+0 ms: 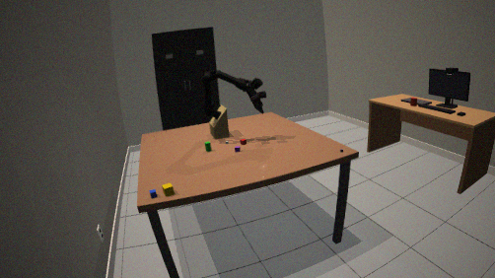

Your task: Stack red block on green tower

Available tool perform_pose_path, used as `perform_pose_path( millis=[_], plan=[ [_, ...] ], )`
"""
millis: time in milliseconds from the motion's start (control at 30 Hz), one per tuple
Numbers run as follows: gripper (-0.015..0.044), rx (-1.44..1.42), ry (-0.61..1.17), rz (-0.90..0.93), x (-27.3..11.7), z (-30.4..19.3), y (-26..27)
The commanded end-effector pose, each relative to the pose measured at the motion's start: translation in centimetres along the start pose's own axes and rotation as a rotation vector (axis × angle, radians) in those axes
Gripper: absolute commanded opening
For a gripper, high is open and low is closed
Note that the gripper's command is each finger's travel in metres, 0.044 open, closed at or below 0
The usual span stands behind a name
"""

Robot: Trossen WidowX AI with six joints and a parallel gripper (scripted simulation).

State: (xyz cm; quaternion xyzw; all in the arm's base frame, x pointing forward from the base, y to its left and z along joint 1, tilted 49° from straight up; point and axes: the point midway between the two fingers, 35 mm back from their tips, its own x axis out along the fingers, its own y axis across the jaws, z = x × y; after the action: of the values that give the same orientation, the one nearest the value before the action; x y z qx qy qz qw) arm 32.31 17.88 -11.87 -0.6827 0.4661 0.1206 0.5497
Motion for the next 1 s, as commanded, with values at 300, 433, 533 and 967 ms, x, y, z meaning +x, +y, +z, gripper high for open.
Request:
perform_pose_path(
  millis=[300,433,533,967],
  plan=[
    [0.044,0.467,0.38,0.233,4.5,-11.6,-0.1],
    [0.044,0.62,0.528,0.287,5.0,-15.5,0.3],
    [0.044,0.706,0.619,0.313,5.1,-17.7,0.6],
    [0.044,0.712,0.626,0.313,8.4,-19.1,2.6]
  ],
)
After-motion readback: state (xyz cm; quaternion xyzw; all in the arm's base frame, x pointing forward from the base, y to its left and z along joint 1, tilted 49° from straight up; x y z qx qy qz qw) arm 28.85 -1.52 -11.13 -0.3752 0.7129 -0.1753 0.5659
